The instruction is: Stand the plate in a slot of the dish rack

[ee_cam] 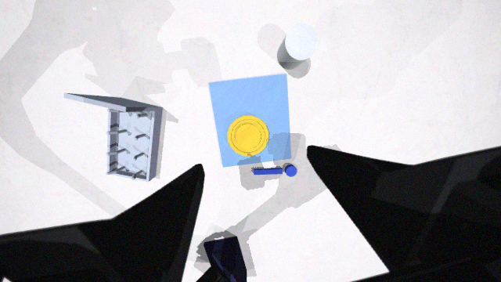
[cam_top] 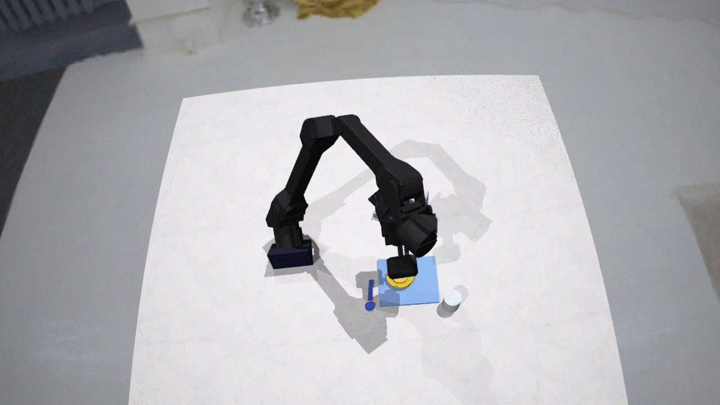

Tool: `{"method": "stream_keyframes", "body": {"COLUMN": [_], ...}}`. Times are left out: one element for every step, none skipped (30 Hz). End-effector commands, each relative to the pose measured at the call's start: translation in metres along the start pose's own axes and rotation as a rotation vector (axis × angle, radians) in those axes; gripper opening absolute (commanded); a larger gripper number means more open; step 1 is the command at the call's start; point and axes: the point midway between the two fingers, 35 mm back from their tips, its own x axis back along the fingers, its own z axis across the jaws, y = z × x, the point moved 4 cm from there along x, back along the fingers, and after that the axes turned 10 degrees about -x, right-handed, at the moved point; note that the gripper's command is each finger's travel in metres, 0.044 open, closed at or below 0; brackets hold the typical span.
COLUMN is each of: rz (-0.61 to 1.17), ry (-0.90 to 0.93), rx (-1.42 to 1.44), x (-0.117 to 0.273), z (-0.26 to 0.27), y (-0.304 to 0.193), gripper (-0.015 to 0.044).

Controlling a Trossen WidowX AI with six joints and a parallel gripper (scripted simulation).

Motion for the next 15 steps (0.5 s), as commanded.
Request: {"method": "stream_keyframes", "body": {"rz": [0.105, 0.123, 0.134, 0.138, 0.138, 0.138, 0.138, 0.138, 0.138, 0.137, 0.137, 0.137, 0.137, 0.137, 0.137], "ry": [-0.040, -0.054, -0.062, -0.065, -0.065, -0.065, -0.065, -0.065, -0.065, -0.065, -0.065, -0.065, -0.065, -0.065, -0.065], "rx": [-0.001, 0.000, 0.001, 0.002, 0.002, 0.002, 0.002, 0.002, 0.002, 0.002, 0.002, 0.002, 0.002, 0.002, 0.002], "x": [-0.061, -0.074, -0.081, -0.084, -0.084, -0.084, -0.084, -0.084, -0.085, -0.086, -0.088, -0.089, -0.091, -0.093, -0.094], "z": [0.002, 0.003, 0.003, 0.003, 0.002, 0.002, 0.002, 0.002, 0.002, 0.002, 0.002, 0.002, 0.002, 0.002, 0.001], "y": [-0.004, -0.006, -0.008, -0.008, -0.009, -0.009, -0.009, -0.009, -0.009, -0.009, -0.009, -0.009, -0.010, -0.010, -0.010], "gripper": [0.0400, 0.0400, 0.0400, 0.0400, 0.0400, 0.0400, 0.0400, 0.0400, 0.0400, 0.0400, 0.0400, 0.0400, 0.0400, 0.0400, 0.0400]}}
